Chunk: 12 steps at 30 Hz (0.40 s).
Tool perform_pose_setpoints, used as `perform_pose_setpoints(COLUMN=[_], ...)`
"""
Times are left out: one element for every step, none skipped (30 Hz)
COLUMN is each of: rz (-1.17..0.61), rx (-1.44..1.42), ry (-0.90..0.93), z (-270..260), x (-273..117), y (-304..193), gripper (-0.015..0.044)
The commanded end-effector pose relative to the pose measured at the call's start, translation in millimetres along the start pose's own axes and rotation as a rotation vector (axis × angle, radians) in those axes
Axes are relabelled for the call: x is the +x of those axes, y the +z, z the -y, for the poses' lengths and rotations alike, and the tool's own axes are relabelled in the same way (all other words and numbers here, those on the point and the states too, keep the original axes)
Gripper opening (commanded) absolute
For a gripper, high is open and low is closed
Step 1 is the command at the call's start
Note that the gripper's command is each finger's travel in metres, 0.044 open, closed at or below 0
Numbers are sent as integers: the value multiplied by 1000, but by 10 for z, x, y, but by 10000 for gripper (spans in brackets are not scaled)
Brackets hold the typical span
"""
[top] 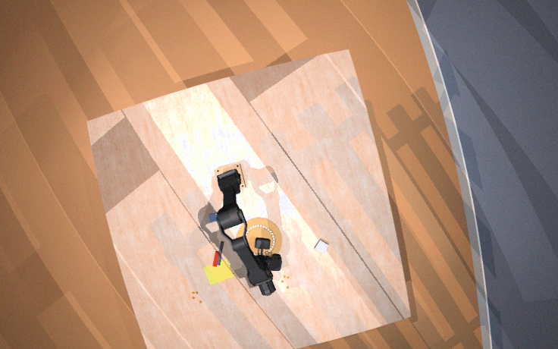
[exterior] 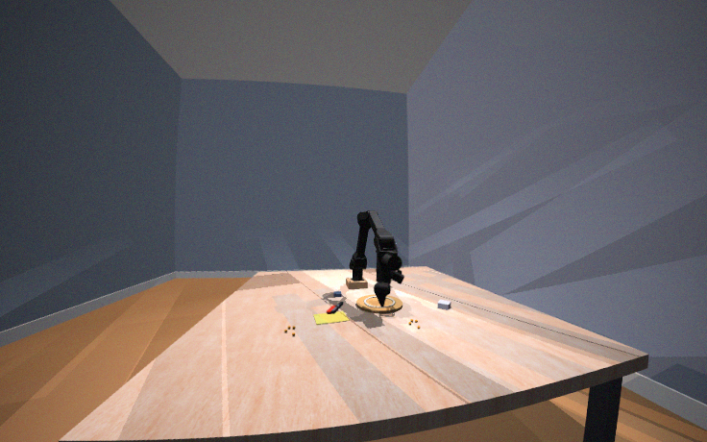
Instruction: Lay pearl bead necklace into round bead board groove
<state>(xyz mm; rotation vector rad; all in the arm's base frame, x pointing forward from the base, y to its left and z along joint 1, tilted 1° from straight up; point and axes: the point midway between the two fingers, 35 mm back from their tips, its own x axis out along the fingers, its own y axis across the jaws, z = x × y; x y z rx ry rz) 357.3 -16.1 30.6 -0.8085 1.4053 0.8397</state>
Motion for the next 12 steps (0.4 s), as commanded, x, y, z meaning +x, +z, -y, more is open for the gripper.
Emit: perform_pose_setpoints(rz=[11, 11, 11, 11, 11, 11, 11, 11, 11, 11, 11, 11], rx=[-2, -1, -1, -1, -1, -1, -1, -1, -1, -1, -1, -1], ry=[-21, -22, -22, -22, -22, -22, -22, -22, -22, -22, -22, -22], z=[31, 18, 8, 4, 4, 4, 4, 4, 4, 4, 4, 4], x=[-474, -604, -682, -708, -708, -708, -708, -708, -708, -708, -708, -708], y=[15, 9, 4, 2, 2, 2, 2, 2, 2, 2, 2, 2], gripper=[440, 440, 440, 440, 440, 440, 440, 440, 440, 440, 440, 440])
